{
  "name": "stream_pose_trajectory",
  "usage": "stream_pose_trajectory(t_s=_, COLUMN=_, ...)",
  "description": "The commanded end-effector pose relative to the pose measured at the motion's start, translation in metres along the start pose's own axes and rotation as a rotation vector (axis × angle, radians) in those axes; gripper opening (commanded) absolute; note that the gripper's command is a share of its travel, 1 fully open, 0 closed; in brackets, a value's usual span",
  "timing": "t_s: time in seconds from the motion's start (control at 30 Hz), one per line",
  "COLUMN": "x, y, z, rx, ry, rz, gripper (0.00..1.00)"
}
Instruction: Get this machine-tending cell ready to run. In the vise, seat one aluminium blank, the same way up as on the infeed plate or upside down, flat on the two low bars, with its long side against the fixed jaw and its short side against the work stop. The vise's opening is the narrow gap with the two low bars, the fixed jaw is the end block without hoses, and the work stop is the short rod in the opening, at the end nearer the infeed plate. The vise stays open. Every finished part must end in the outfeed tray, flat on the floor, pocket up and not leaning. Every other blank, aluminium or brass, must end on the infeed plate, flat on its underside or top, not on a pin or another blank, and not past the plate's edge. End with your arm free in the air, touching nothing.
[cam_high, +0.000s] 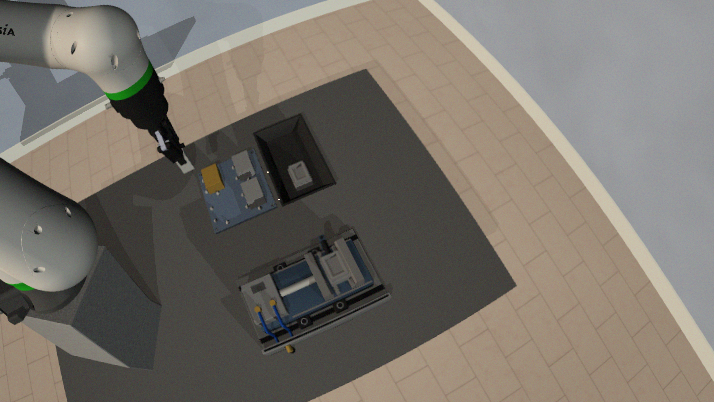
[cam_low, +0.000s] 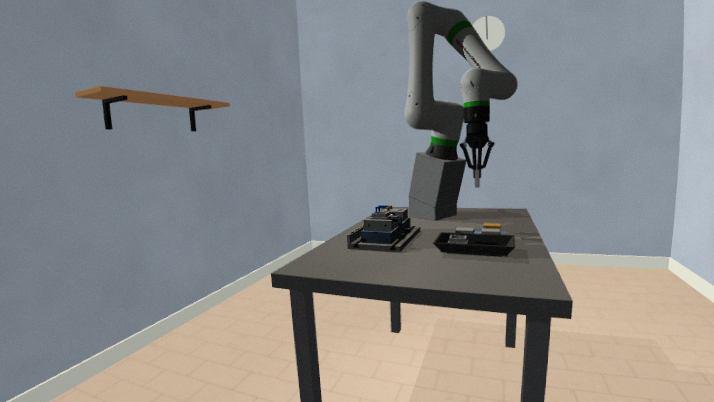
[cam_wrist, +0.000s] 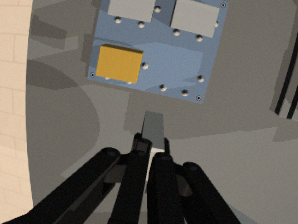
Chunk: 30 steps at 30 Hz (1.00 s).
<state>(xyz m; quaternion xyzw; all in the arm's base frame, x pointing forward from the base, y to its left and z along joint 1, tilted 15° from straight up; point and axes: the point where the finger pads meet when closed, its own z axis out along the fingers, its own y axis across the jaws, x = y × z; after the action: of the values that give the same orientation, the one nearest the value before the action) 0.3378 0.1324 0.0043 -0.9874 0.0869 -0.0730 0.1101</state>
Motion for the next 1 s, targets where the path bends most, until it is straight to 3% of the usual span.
stream_pose_trajectory(t_s=0.0, x=0.000, y=0.000, z=0.002, rx=0.000, ry=0.000, rz=0.000, gripper=0.00)
stream_pose_trajectory(t_s=0.97, x=0.000, y=0.000, z=0.049, rx=0.000, ry=0.000, rz=0.000, gripper=0.00)
